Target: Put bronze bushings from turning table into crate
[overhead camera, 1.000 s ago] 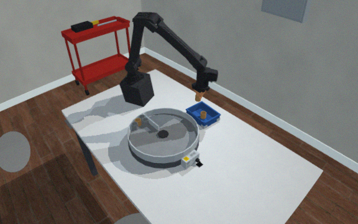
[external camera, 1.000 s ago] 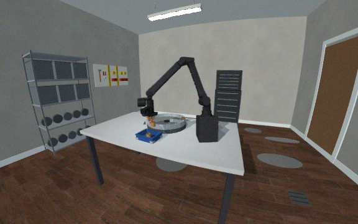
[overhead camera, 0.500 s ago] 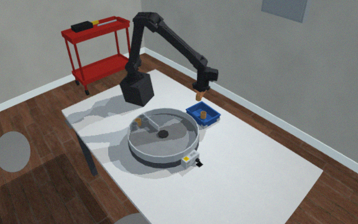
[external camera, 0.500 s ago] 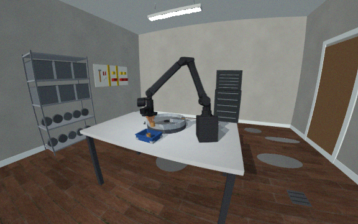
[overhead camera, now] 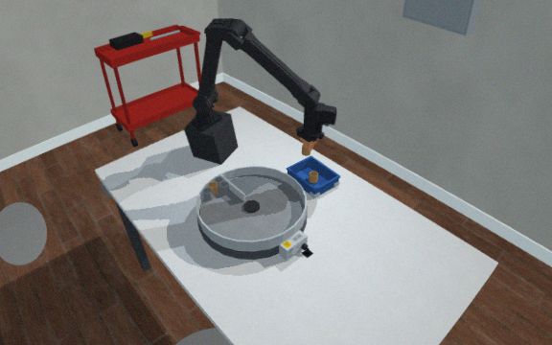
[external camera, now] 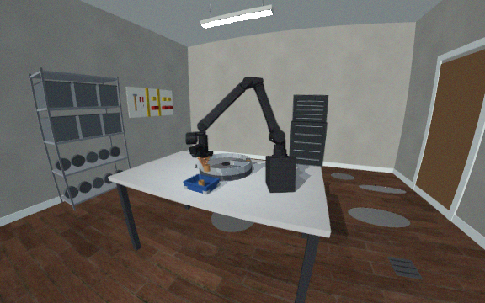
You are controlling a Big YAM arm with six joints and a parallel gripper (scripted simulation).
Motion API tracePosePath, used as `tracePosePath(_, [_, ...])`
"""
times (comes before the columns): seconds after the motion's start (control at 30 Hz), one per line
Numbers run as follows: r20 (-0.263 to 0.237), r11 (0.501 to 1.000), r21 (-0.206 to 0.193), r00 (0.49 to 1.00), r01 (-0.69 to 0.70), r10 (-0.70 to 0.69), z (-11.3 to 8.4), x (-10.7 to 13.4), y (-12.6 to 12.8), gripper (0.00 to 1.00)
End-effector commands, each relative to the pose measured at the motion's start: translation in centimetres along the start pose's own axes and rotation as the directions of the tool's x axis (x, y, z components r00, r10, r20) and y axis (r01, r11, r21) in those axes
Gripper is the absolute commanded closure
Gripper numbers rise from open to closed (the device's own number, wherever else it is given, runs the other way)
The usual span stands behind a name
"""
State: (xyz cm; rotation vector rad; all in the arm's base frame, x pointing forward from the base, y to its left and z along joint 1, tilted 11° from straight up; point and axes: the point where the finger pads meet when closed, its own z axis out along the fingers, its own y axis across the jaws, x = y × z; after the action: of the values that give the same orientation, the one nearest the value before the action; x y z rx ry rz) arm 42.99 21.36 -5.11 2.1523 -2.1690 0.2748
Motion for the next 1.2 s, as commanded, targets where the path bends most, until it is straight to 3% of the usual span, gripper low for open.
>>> tracePosePath(0.0, [0.036,0.998,0.051,0.999,-0.019,0.017,-2.4,-1.2,-2.0,1.00])
tracePosePath(0.3, [0.035,0.999,0.051,0.999,-0.019,0.017,-2.3,-1.2,-2.0,1.00])
tracePosePath(0.37, [0.029,0.999,0.041,0.999,-0.017,0.016,-1.0,-1.1,-1.7,1.00])
tracePosePath(0.43, [0.029,0.999,0.041,0.999,-0.017,0.016,-1.0,-1.1,-1.7,1.00])
tracePosePath(0.53, [0.008,1.000,0.007,1.000,-0.011,0.011,1.2,0.1,-0.5,1.00])
tracePosePath(0.7, [0.015,1.000,0.021,1.000,-0.007,0.007,3.6,-0.3,-1.3,1.00])
tracePosePath(0.8, [0.008,1.000,0.008,1.000,-0.004,0.004,5.6,0.1,-0.5,1.00])
tracePosePath(0.9, [0.018,1.000,0.027,1.000,-0.007,0.006,6.0,-0.5,-1.6,1.00])
tracePosePath(0.93, [0.036,0.998,0.058,0.999,-0.008,0.006,4.5,-0.9,-2.2,1.00])
tracePosePath(1.0, [0.036,0.998,0.058,0.999,-0.008,0.006,4.5,-0.9,-2.2,1.00])
tracePosePath(1.03, [0.047,0.997,0.078,0.999,-0.008,0.004,3.8,-1.5,-3.1,1.00])
tracePosePath(1.13, [0.043,0.998,0.070,0.999,-0.006,0.003,3.9,-1.4,-2.8,1.00])
tracePosePath(1.17, [0.032,0.999,0.052,0.999,-0.002,0.000,4.8,-1.3,-2.4,1.00])
